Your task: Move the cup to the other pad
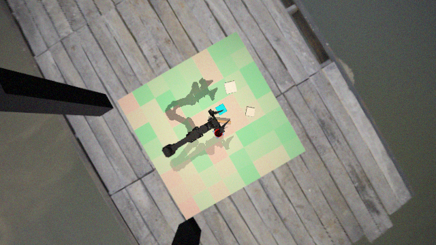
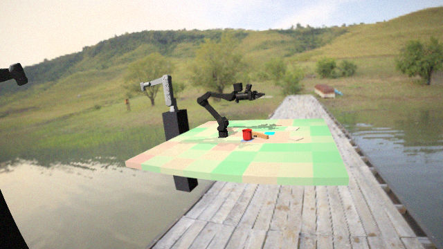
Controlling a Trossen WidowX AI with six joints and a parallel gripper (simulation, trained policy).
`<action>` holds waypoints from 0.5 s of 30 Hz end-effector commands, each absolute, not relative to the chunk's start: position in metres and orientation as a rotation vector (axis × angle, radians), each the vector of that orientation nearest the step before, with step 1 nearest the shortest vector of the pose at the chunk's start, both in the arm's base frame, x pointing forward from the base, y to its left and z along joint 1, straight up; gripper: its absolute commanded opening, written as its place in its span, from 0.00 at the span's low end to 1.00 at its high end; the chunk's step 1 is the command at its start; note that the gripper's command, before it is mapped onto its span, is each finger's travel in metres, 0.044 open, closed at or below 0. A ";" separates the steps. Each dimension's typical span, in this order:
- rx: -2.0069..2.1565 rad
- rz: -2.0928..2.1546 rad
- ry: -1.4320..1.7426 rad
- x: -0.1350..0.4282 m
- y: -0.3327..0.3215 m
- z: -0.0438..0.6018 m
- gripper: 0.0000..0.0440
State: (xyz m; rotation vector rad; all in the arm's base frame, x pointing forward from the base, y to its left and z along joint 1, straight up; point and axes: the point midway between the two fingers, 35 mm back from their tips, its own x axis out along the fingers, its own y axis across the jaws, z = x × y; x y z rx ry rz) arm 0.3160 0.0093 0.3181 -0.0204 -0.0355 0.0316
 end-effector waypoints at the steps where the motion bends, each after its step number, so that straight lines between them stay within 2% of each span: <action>1: -0.016 0.029 -0.029 0.316 0.009 0.317 0.85; 11: 0.047 0.022 0.084 0.313 0.013 0.302 0.27; 15: 0.077 0.030 0.142 0.313 0.017 0.297 0.22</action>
